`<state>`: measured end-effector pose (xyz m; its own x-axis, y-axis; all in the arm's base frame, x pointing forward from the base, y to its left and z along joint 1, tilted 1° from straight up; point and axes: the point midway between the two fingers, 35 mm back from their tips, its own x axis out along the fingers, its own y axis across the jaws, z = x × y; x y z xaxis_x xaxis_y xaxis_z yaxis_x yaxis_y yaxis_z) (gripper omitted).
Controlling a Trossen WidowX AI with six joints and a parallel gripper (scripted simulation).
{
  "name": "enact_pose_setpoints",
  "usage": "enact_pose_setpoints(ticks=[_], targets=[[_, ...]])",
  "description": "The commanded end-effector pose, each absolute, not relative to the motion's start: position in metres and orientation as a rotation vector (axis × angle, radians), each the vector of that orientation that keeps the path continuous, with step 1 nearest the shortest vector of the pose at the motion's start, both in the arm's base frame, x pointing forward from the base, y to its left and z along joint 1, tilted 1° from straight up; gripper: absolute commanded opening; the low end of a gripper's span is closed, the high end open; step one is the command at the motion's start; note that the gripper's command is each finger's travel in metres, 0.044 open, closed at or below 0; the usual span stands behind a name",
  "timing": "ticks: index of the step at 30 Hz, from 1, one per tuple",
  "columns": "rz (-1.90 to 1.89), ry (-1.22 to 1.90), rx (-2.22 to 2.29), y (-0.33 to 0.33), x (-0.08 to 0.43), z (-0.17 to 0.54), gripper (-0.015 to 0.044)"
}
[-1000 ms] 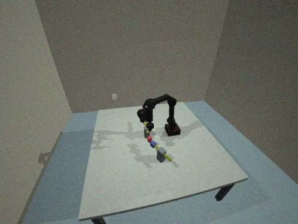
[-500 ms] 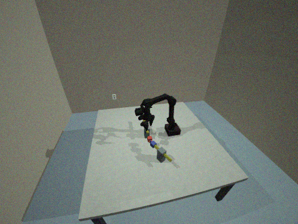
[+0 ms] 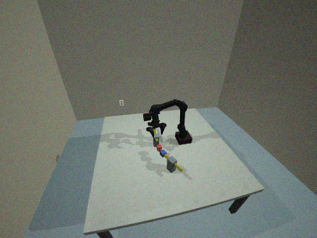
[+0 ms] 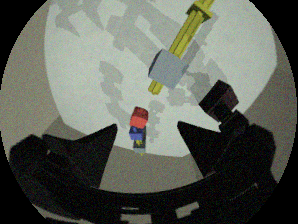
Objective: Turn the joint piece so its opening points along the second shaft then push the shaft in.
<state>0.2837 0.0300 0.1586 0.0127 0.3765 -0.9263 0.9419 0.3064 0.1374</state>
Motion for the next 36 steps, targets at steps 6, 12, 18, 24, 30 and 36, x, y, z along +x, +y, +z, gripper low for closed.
enact_pose_setpoints(ticks=[6,12,18,24,30,36], targets=[[-0.840,1.519,1.524,0.015,0.280,0.150,0.0440],[-0.923,1.491,1.688,0.007,0.279,0.146,0.0440],[-0.926,1.491,1.693,0.007,0.279,0.146,0.0440],[-0.846,1.478,1.591,-0.008,0.282,0.145,0.0440],[-0.723,1.460,1.407,-0.034,0.286,0.144,0.0440],[-0.615,1.449,1.215,-0.062,0.288,0.143,0.0440]])
